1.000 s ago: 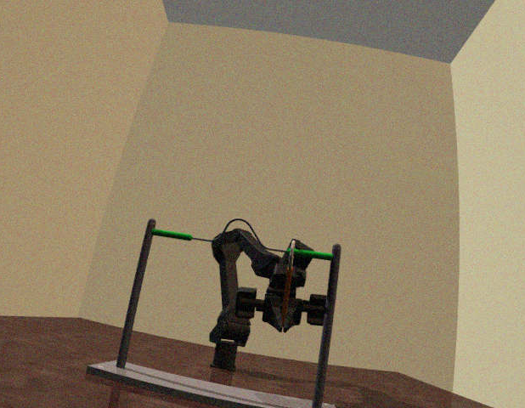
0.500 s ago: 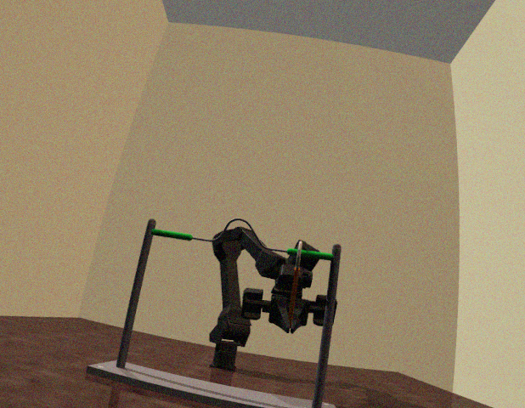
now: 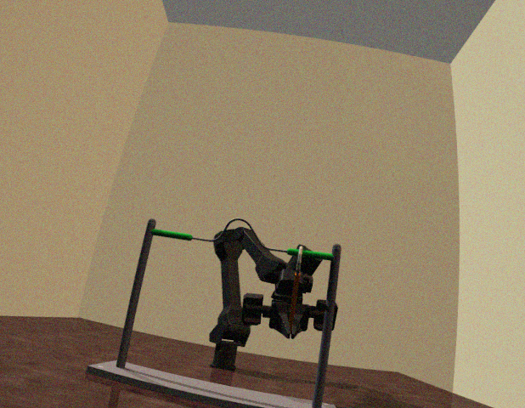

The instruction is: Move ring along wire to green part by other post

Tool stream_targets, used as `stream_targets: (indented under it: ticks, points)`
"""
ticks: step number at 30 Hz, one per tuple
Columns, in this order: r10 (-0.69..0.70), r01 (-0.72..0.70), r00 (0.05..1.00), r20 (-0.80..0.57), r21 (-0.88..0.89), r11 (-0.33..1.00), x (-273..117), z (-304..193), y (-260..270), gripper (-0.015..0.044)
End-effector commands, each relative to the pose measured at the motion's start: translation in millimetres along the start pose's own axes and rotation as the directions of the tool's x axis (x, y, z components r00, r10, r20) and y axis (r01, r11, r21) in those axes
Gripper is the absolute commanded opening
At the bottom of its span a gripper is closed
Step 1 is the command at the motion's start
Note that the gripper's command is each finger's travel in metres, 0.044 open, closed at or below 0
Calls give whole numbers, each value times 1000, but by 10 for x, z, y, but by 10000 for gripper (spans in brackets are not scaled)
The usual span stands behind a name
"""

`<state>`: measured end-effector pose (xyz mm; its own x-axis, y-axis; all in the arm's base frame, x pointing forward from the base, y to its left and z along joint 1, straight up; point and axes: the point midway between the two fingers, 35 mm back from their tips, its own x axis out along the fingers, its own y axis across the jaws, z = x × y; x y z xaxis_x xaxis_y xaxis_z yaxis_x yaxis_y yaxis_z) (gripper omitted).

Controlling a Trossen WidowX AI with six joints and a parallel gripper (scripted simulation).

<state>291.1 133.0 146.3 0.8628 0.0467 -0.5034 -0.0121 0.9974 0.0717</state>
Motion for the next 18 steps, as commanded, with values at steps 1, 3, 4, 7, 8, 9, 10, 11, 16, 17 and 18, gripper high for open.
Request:
stream_targets:
  ticks: [1, 3, 4, 7, 8, 9, 10, 11, 16, 17, 18]
  points:
    - [-3, 3, 1000, 1, 3, 1000, 6, -11, -6, -150]
    - [-3, 3, 1000, 1, 3, 1000, 6, -11, -6, -150]
    - [-3, 3, 1000, 1, 3, 1000, 6, -11, -6, -150]
    - [-3, 3, 1000, 1, 3, 1000, 6, -11, -6, -150]
    - [-3, 3, 1000, 1, 3, 1000, 6, -11, -6, -150]
    - [-3, 3, 1000, 1, 3, 1000, 6, -11, -6, -150]
    - [-3, 3, 1000, 1, 3, 1000, 6, -11, -6, -150]
    - [-3, 3, 1000, 1, 3, 1000, 6, -11, -6, -150]
    - [-1, 1, 1000, 1, 0, 1000, 3, -6, -2, -124]
    - [-1, 1, 1000, 1, 0, 1000, 3, -6, -2, -97]
    - [-1, 1, 1000, 1, 0, 1000, 3, -6, -2, -71]
